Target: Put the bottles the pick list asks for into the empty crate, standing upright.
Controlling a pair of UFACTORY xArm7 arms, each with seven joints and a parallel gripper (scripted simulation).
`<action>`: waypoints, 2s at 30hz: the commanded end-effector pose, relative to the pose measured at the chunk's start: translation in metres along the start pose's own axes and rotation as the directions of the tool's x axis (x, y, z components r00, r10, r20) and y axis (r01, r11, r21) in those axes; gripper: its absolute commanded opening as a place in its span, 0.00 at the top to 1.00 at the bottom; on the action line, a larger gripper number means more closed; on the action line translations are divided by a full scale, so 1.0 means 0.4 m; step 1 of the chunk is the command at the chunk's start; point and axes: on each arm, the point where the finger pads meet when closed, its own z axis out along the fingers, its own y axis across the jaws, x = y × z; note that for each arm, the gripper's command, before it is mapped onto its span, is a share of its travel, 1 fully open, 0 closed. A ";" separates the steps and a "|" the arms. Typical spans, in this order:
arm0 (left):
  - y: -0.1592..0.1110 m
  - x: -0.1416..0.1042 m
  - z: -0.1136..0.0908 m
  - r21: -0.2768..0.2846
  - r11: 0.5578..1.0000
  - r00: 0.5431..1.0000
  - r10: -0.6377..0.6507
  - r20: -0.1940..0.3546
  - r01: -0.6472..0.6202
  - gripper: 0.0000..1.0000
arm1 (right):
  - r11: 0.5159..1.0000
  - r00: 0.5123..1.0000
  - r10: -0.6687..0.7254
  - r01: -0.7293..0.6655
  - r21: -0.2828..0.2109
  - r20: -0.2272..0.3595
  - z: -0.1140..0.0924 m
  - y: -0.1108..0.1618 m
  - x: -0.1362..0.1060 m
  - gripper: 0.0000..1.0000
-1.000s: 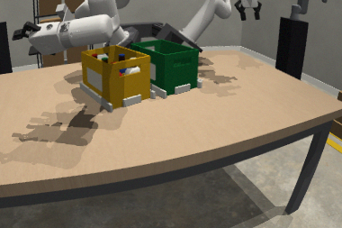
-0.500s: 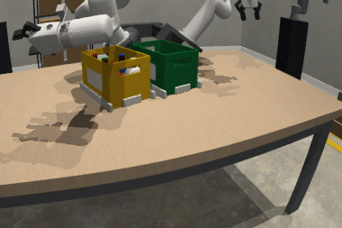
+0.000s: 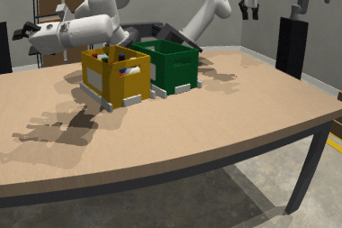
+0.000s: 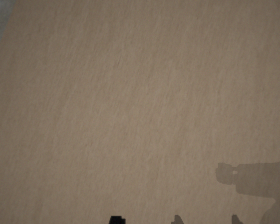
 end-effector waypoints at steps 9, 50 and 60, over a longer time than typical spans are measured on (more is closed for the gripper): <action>-0.077 -0.093 -0.014 -0.069 0.920 0.921 -0.382 0.077 0.387 0.00 | 1.000 1.000 0.004 -0.004 0.000 0.001 -0.001 -0.005 0.003 0.00; -0.202 -0.143 0.048 0.086 0.827 0.814 -0.562 0.146 0.555 0.00 | 1.000 1.000 0.004 -0.004 0.000 0.001 -0.013 -0.082 0.084 0.35; -0.202 -0.143 0.048 0.086 0.827 0.814 -0.562 0.146 0.555 0.00 | 1.000 0.999 0.000 0.001 -0.014 0.034 -0.031 -0.126 0.145 0.35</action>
